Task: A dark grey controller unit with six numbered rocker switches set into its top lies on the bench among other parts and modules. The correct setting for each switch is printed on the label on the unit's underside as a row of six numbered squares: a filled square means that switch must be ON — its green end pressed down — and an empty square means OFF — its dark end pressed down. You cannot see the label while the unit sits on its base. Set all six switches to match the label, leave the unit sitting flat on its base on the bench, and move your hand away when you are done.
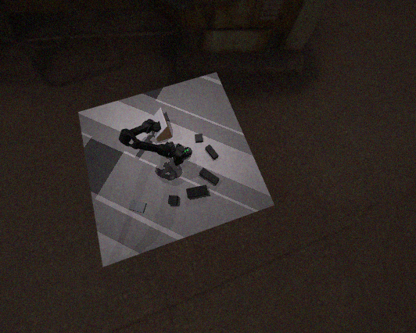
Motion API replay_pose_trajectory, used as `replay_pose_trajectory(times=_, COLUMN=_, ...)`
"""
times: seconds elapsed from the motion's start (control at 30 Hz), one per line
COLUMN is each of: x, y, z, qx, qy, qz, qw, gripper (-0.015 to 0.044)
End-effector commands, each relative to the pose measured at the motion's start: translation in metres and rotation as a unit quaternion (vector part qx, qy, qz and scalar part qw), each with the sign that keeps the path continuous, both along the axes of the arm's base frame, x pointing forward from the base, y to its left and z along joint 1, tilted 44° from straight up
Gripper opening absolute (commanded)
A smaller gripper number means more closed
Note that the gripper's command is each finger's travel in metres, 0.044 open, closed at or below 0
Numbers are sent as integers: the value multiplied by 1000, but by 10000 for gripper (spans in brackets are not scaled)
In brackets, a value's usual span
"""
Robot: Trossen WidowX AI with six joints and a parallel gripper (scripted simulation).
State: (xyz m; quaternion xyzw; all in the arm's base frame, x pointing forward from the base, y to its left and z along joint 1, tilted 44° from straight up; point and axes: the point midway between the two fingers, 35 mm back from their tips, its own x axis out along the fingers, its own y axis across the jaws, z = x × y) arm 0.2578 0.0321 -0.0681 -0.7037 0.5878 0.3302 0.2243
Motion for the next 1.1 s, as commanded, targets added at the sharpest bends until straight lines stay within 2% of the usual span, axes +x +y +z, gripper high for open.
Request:
replay_pose_trajectory(times=0.0, x=0, y=-1, z=0, qx=-2, qy=0, qz=2, qw=1000, gripper=315)
replay_pose_trajectory(times=0.37, x=0, y=-1, z=0, qx=-2, qy=0, qz=2, qw=1000, gripper=242)
replay_pose_trajectory(times=0.67, x=5, y=1, z=-1, qx=-2, qy=0, qz=2, qw=1000, gripper=5)
replay_pose_trajectory(times=1.07, x=14, y=5, z=-3, qx=-2, qy=-1, qz=2, qw=1000, gripper=0)
